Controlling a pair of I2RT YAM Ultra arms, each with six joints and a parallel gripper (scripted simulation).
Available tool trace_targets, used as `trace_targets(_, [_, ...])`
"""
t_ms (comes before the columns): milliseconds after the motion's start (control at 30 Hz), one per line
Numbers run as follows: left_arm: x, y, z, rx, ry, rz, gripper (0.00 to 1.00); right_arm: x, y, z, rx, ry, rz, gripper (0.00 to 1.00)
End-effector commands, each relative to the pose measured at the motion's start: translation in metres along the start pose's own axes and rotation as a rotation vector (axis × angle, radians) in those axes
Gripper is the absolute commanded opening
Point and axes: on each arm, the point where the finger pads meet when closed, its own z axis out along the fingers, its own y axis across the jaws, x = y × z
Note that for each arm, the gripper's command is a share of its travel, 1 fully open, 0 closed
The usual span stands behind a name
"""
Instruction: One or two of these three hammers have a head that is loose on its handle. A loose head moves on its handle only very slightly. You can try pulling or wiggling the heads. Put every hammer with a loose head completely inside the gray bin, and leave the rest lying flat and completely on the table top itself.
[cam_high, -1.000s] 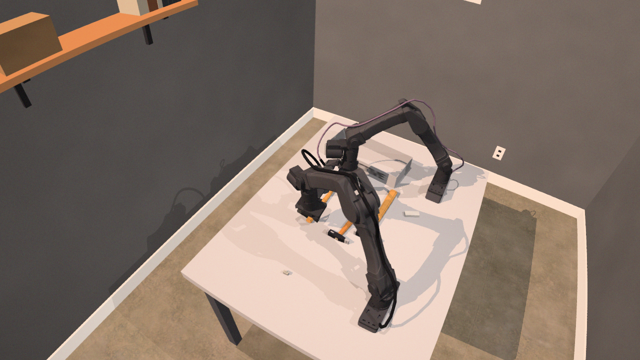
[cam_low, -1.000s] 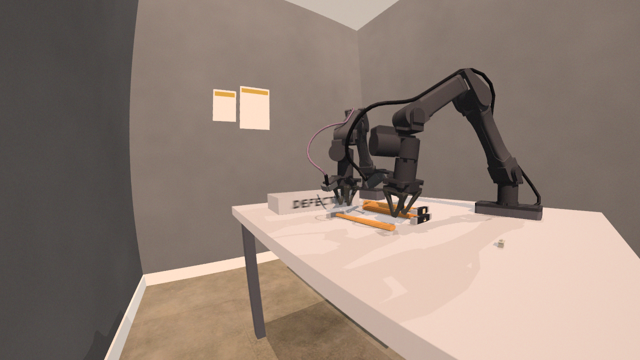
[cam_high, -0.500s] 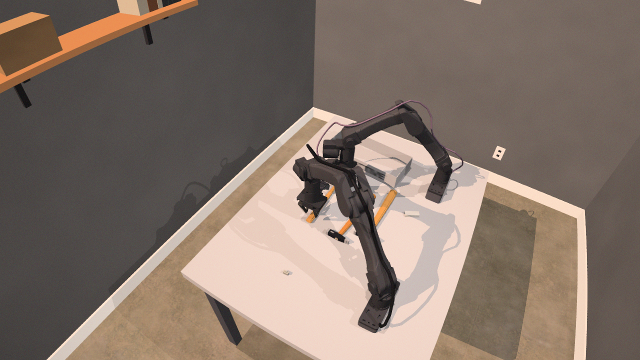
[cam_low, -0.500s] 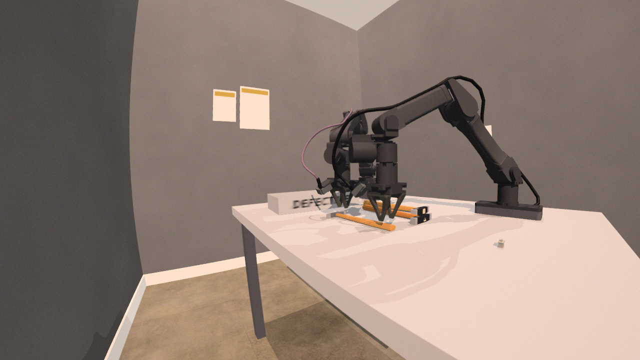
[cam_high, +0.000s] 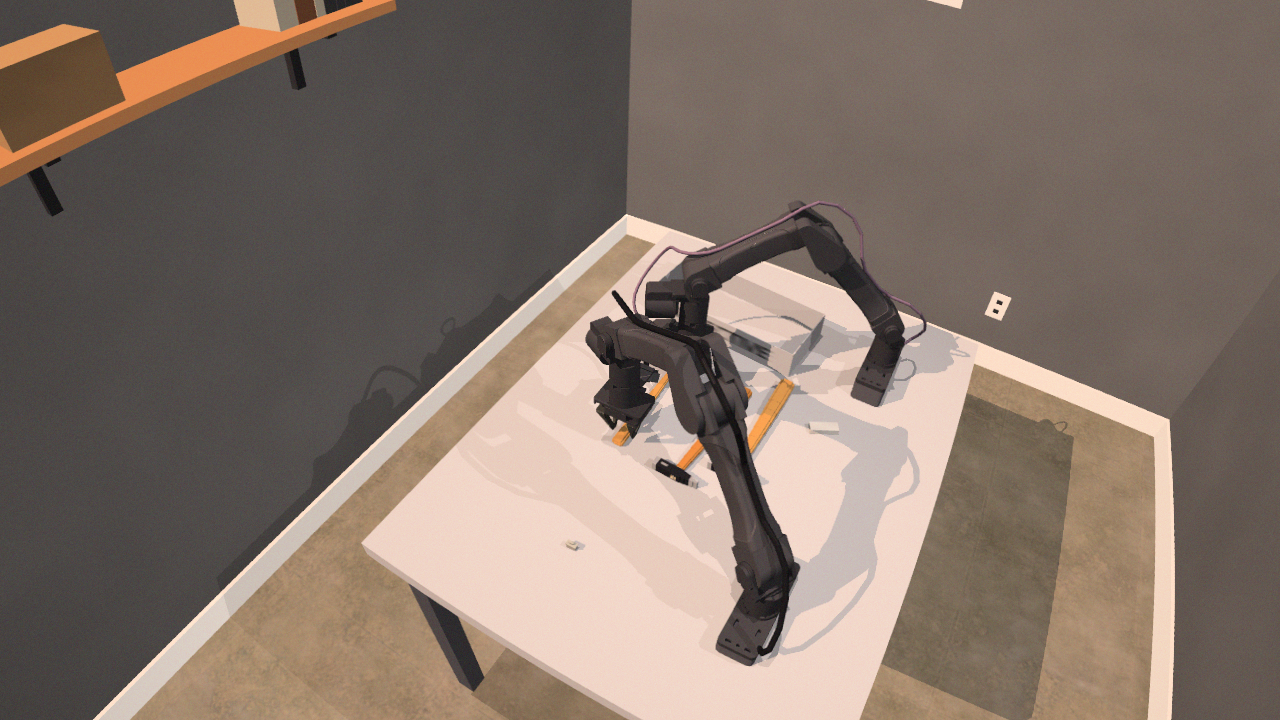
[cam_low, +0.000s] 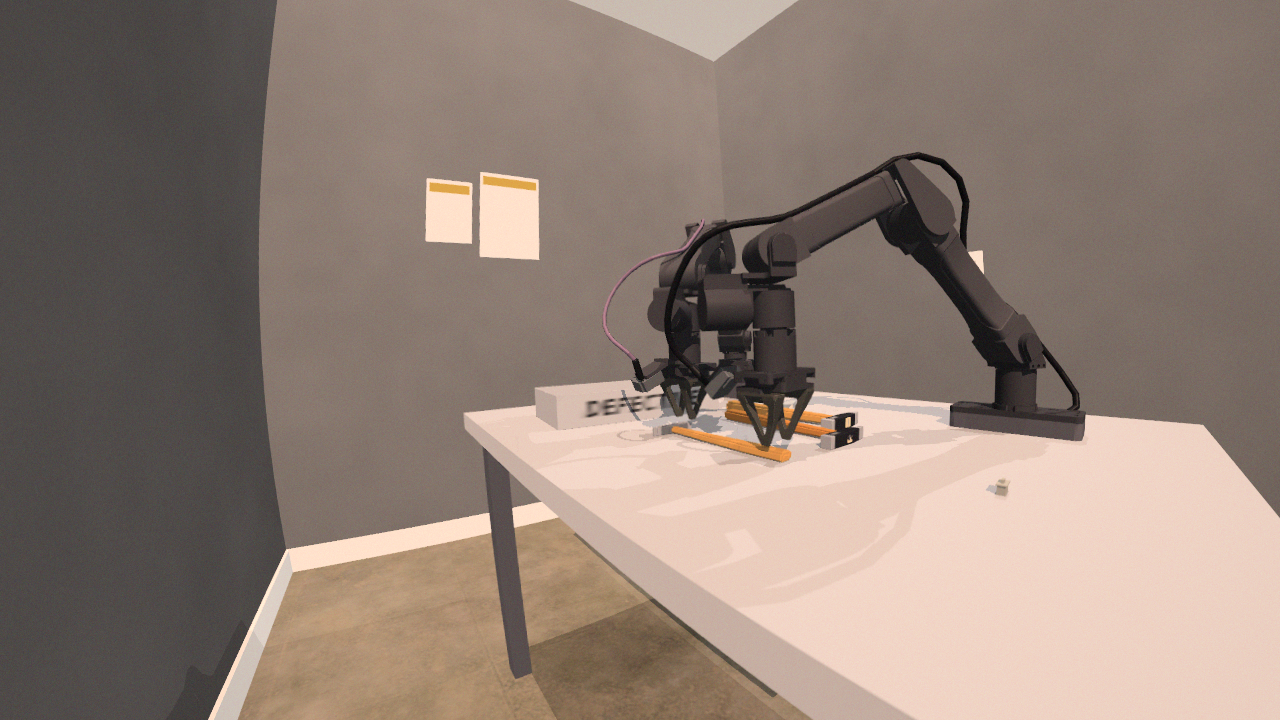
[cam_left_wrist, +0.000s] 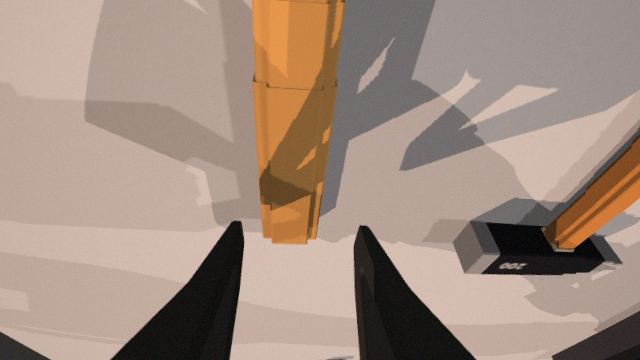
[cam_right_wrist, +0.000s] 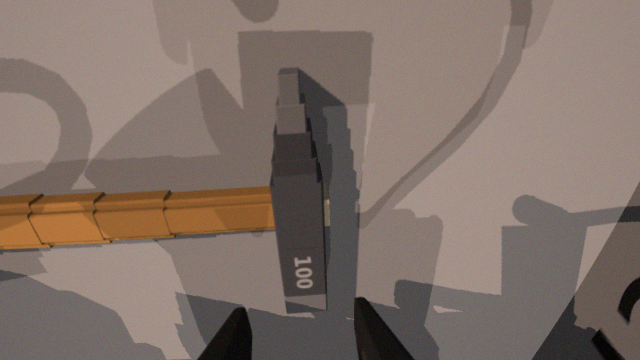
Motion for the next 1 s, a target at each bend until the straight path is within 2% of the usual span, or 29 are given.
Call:
trace_targets(0, [-0.003, 0.015, -0.002, -0.035, -0.018, -0.007, 0.46, -0.001, -0.005, 0.012, -0.003, 0.006, 0.017, 0.37])
trace_targets(433, [-0.003, 0.012, 0.018, -0.024, -0.012, -0.002, 0.46, -0.002, -0.004, 0.014, -0.008, -0.002, 0.017, 0.37])
trace_targets(467, [-0.003, 0.012, 0.018, -0.024, -0.012, -0.002, 0.38, -0.002, -0.004, 0.014, -0.008, -0.002, 0.017, 0.37])
trace_targets(533, [-0.003, 0.012, 0.018, -0.024, -0.012, -0.002, 0.38, -0.002, -0.004, 0.014, -0.008, -0.002, 0.017, 0.37])
trace_targets(567, [-0.003, 0.012, 0.018, -0.024, -0.012, -0.002, 0.34, -0.002, -0.004, 0.014, -0.008, -0.002, 0.017, 0.37])
trace_targets(633, [-0.003, 0.010, 0.013, -0.022, -0.011, -0.003, 0.34, -0.002, -0.004, 0.014, -0.008, -0.002, 0.017, 0.37])
trace_targets(667, [-0.003, 0.010, 0.013, -0.022, -0.011, -0.003, 0.30, -0.001, -0.002, 0.011, -0.007, -0.001, 0.011, 0.37])
trace_targets(800, [-0.003, 0.010, 0.013, -0.022, -0.011, -0.003, 0.30, -0.001, -0.002, 0.011, -0.007, -0.001, 0.011, 0.37])
trace_targets(967, [-0.002, 0.010, 0.013, -0.028, -0.014, -0.002, 0.23, -0.001, -0.002, 0.011, -0.007, -0.001, 0.011, 0.37])
